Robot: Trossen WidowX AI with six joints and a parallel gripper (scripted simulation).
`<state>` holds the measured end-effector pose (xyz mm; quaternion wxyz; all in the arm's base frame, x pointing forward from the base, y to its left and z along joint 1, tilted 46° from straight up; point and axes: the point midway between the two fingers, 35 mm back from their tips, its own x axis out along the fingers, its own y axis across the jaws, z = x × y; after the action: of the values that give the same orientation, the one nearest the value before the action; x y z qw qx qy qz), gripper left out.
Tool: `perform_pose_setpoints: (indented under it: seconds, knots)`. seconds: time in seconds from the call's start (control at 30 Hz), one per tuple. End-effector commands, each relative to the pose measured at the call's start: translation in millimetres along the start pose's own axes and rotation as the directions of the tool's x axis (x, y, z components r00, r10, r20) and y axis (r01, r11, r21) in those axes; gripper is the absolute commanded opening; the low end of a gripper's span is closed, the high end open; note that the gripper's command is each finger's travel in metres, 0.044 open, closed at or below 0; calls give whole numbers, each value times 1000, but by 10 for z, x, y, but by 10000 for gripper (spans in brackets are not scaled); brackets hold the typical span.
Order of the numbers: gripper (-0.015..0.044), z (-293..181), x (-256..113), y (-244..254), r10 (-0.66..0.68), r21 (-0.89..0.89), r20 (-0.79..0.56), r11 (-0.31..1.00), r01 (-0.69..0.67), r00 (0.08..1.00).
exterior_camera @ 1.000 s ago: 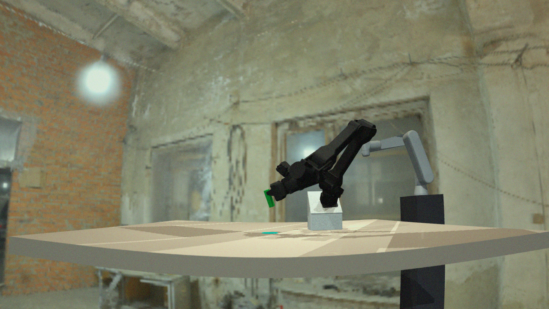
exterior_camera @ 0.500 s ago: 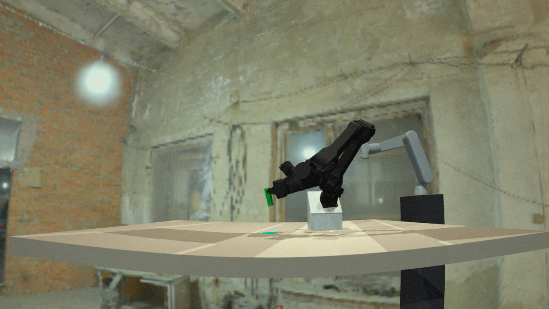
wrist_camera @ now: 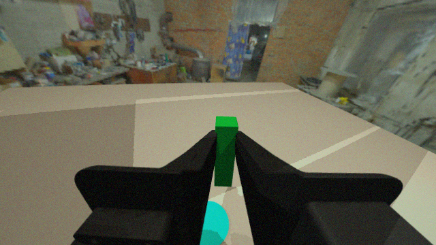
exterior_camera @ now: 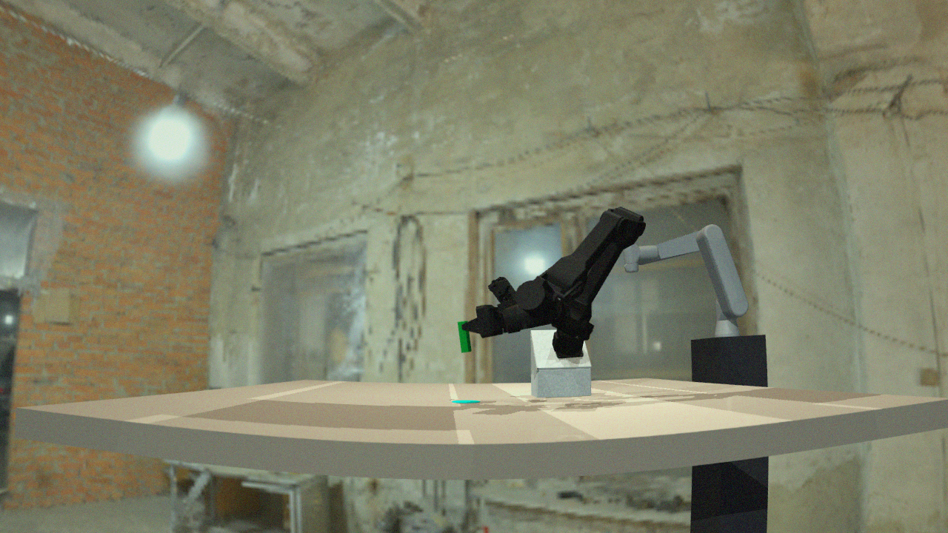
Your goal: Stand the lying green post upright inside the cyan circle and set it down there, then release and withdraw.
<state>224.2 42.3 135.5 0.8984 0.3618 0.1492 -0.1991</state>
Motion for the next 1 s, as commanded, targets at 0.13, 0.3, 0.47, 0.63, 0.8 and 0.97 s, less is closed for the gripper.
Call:
perform_pose_setpoints:
  seconds: [0.13, 0.3, 0.47, 0.63, 0.8, 0.97]
  knots:
    - [23, 8, -23, -23, 20, 46, 35, 999, -22, 999]
    - [23, 20, -44, -19, 36, 77, 56, 996, -40, 998]
    - [23, 25, -54, -18, 44, 93, 66, 994, -50, 997]
    - [23, 25, -54, -18, 44, 93, 66, 994, -50, 997]
    - [23, 25, -54, -18, 44, 93, 66, 994, -50, 997]
    - [23, 22, -53, -17, 44, 93, 65, 994, -50, 997]
